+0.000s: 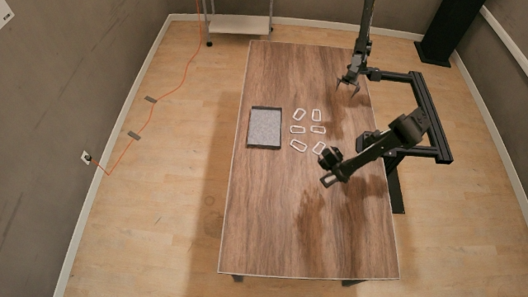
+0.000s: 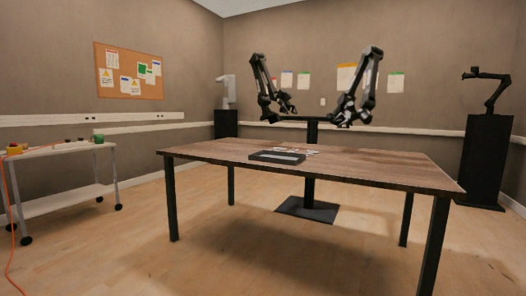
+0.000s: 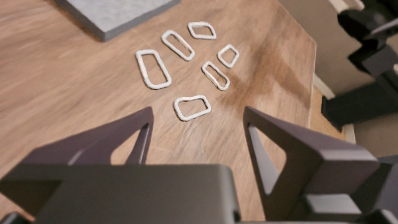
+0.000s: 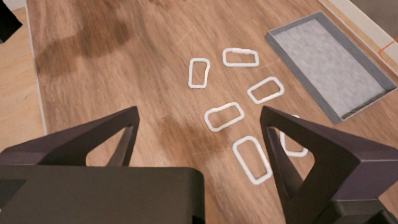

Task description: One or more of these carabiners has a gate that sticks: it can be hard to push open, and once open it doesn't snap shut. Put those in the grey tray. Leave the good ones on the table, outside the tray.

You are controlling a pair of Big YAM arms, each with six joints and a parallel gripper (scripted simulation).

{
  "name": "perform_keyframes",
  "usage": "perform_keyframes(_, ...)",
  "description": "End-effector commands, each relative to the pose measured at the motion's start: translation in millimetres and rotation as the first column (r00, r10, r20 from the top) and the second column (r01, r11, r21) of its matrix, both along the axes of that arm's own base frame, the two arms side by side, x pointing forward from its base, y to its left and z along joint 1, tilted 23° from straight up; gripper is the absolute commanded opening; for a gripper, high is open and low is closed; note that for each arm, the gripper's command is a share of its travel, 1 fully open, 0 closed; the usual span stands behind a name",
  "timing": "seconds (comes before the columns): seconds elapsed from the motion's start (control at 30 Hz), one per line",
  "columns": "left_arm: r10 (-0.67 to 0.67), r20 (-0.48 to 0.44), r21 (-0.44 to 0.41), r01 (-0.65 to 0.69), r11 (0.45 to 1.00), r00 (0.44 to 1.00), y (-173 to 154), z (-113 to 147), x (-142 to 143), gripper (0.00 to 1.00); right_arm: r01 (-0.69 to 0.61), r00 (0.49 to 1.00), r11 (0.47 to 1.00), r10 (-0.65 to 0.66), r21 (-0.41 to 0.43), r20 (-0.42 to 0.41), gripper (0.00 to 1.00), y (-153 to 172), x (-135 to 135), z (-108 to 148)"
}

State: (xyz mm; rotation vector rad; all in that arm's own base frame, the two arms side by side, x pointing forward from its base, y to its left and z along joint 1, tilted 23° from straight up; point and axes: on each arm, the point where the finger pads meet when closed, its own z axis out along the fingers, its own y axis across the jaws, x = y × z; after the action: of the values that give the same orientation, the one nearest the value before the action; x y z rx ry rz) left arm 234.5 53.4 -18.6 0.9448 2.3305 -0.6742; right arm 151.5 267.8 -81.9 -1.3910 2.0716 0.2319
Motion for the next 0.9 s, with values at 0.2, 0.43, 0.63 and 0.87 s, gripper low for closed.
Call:
perform_keyframes(0.2,-0.458,-0.075,0.2,0.463,0.863,0.886,-70,-100,20,0.79,-0.009,1.0,0.998,0.008,0.059,0.024,1.0,26,6,9)
perform_keyframes(0.43,-0.686,-0.244,0.4,0.715,0.573,0.685,-93,-167,4,0.79,-0.009,1.0,0.998,0.008,0.059,0.024,1.0,26,6,9)
perform_keyframes(0.63,-0.747,-0.364,0.506,0.791,0.344,0.557,-92,-196,-4,0.79,-0.009,1.0,0.998,0.008,0.059,0.024,1.0,26,6,9)
perform_keyframes(0.87,-0.745,-0.507,0.591,0.804,0.065,0.433,-86,-218,-10,0.79,0.002,1.0,0.999,-0.003,0.042,0.015,1.0,15,5,7)
